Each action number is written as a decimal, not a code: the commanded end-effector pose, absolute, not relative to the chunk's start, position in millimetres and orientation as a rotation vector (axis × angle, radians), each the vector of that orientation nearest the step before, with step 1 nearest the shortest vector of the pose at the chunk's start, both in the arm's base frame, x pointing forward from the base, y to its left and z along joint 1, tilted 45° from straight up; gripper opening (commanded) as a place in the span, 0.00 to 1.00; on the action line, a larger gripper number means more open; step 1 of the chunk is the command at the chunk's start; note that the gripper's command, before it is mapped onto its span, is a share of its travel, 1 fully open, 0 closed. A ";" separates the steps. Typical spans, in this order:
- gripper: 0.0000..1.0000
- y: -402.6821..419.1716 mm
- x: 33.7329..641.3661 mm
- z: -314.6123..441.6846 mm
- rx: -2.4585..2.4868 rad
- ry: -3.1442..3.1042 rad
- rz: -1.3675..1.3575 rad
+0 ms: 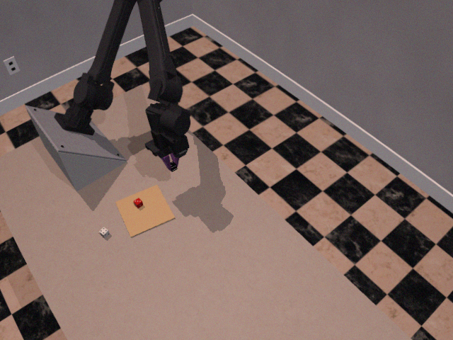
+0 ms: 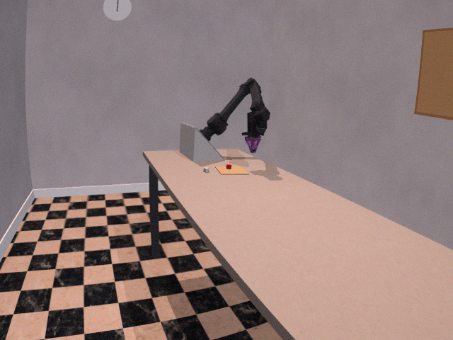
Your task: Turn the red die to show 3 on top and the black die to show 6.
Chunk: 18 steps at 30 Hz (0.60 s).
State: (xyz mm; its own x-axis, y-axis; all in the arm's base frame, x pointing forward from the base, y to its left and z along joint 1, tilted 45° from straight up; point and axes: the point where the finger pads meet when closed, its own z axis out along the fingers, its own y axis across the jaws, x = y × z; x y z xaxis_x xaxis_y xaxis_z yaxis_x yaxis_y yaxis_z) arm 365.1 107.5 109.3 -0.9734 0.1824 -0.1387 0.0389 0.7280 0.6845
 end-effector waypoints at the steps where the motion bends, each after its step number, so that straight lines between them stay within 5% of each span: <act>1: 0.15 110.6 373.7 124.3 0.322 2.566 1.021; 18: 0.15 111.6 371.1 117.4 0.554 2.031 0.774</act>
State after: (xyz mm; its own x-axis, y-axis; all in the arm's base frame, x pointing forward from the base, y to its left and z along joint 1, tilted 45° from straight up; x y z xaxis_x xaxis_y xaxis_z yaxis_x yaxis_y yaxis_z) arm 365.9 102.6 109.8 -0.6096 0.5494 -0.5714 0.0915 0.7648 0.6377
